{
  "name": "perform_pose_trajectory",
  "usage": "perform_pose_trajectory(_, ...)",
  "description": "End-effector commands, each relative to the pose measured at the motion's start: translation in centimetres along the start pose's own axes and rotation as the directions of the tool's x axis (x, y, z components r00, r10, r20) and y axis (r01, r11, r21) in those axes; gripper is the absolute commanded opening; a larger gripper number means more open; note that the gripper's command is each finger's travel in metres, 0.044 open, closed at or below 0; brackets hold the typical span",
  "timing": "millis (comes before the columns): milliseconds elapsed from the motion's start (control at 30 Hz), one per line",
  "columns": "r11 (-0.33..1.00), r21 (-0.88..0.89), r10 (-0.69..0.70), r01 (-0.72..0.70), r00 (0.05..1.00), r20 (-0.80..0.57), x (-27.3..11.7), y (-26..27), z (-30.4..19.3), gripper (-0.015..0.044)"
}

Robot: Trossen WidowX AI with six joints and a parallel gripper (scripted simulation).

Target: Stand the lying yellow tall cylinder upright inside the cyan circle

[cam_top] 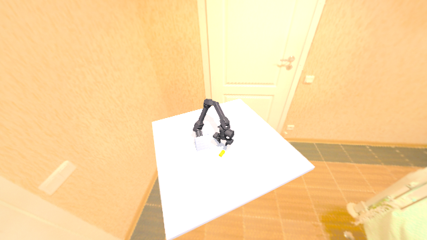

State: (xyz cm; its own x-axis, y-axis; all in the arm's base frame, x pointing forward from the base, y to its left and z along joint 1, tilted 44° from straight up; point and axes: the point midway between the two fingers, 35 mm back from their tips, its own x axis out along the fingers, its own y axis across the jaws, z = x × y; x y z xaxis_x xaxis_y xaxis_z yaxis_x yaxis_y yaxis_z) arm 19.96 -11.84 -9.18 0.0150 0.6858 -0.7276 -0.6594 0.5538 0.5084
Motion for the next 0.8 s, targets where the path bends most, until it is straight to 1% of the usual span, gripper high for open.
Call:
perform_pose_trajectory(0, 1.000, 0.008, 0.007, -0.007, 1.000, -0.010, 1.6, -0.3, 0.0, 0.0309)
perform_pose_trajectory(267, 1.000, 0.007, 0.010, -0.010, 1.000, -0.006, 10.4, 0.0, -0.1, 0.0309)
perform_pose_trajectory(433, 1.000, 0.006, 0.011, -0.011, 1.000, -0.005, 11.0, 0.2, -0.1, 0.0309)
perform_pose_trajectory(700, 1.000, 0.006, 0.011, -0.011, 1.000, -0.005, 11.0, 0.2, -0.1, 0.0105)
perform_pose_trajectory(767, 1.000, 0.006, 0.011, -0.011, 1.000, -0.005, 11.0, 0.2, -0.1, 0.0105)
